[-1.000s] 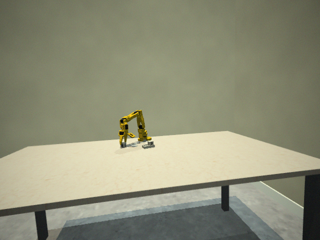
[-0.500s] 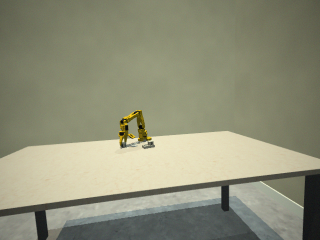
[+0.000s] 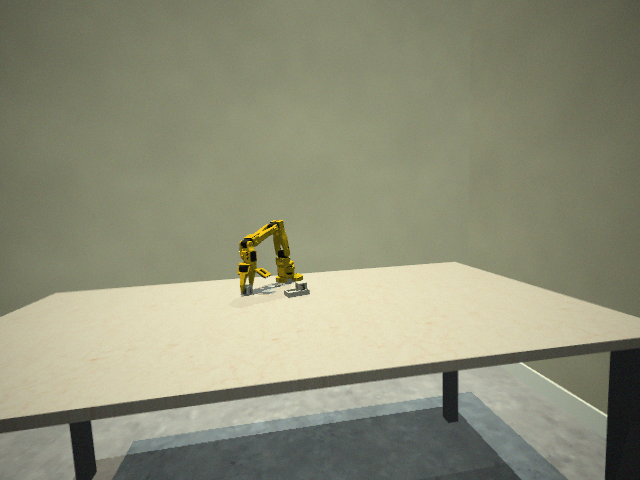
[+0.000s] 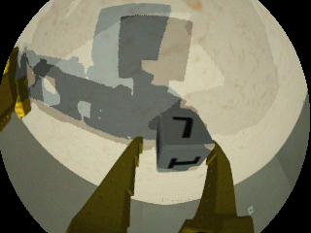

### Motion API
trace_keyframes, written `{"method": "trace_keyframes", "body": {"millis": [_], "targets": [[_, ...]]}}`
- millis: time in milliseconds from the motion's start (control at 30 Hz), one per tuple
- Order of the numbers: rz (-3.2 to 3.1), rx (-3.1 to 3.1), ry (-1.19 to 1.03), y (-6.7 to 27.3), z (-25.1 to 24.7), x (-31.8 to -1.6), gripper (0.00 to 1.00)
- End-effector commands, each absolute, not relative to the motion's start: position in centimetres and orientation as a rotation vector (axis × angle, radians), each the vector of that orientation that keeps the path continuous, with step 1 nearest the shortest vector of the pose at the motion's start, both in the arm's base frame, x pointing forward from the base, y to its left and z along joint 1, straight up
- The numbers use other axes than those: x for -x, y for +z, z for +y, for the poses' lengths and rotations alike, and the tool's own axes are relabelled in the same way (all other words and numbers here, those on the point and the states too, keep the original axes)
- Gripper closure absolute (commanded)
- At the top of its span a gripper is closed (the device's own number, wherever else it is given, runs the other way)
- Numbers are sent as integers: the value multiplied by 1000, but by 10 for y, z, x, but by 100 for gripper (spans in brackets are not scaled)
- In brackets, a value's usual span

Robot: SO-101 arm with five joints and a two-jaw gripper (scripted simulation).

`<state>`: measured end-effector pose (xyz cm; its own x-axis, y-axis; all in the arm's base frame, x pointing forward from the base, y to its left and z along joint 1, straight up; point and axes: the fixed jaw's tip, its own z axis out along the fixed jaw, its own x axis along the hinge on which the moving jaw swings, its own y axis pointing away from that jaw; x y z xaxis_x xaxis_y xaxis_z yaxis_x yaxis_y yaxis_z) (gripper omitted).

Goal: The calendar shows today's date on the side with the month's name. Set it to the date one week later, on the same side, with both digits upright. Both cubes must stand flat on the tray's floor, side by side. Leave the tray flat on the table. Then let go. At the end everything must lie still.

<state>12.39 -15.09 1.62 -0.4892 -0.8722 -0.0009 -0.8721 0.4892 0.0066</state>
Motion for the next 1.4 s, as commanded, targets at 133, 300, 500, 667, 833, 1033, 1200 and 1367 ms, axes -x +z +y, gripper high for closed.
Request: {"method": "trace_keyframes", "body": {"millis": [133, 300, 500, 667, 833, 1033, 1200, 1367], "targets": [[-2711, -1597, 42, 20, -156, -129, 72], [-2711, -1597, 42, 20, -157, -131, 76], [-2711, -1597, 42, 20, -158, -132, 79], [-2711, -1597, 42, 20, -159, -133, 81], [-2711, -1597, 41, 20, -159, -134, 83], [-2711, -1597, 42, 20, -159, -134, 83], [-2711, -1597, 42, 20, -159, -134, 84], [-2711, -1597, 42, 20, -159, -134, 92]]}}
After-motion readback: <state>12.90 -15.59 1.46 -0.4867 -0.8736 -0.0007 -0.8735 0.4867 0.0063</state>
